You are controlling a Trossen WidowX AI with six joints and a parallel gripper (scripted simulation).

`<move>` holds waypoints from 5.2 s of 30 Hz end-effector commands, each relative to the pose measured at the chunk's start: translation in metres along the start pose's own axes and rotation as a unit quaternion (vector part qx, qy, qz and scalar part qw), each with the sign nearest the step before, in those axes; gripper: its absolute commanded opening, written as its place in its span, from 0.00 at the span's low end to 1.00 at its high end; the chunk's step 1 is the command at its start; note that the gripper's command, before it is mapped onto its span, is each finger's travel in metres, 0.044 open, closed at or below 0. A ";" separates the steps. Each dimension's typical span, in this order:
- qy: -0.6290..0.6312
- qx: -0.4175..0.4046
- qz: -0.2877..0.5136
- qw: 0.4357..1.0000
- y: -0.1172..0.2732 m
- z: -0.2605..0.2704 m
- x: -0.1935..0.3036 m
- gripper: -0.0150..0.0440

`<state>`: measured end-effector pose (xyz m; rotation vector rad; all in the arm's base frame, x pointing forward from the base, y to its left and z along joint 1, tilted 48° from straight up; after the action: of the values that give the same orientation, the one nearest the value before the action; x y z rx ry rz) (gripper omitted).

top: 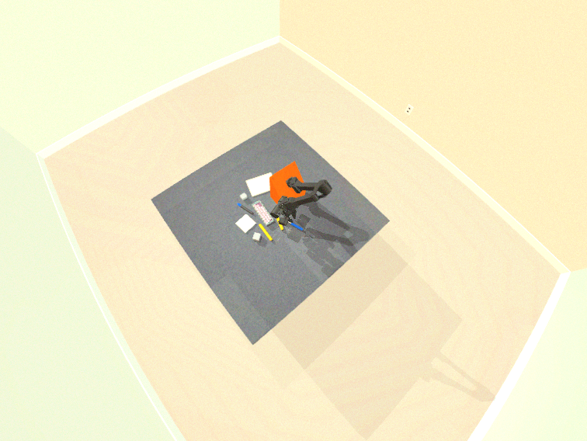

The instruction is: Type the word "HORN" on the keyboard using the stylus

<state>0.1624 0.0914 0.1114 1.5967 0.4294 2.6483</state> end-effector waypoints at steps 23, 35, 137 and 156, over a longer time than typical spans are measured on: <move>0.008 0.095 -0.482 0.871 -0.067 0.027 0.119 0.51; 0.008 0.095 -0.482 0.871 -0.076 0.027 0.115 0.51; 0.167 0.211 -0.487 0.831 -0.073 0.045 0.098 0.25; 0.362 0.380 -0.437 0.730 -0.062 0.071 0.076 0.25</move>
<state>0.1734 0.1801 0.1915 0.1178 1.8286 2.1571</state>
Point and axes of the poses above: the point midway between the two fingers, 35 mm back from their tips, its own y axis back along the fingers, its own z axis across the jaws, x = y × z, the point moved 9 cm from there along y, back along the fingers, and after that the axes turned 12 degrees about y, right-handed, at the moved point
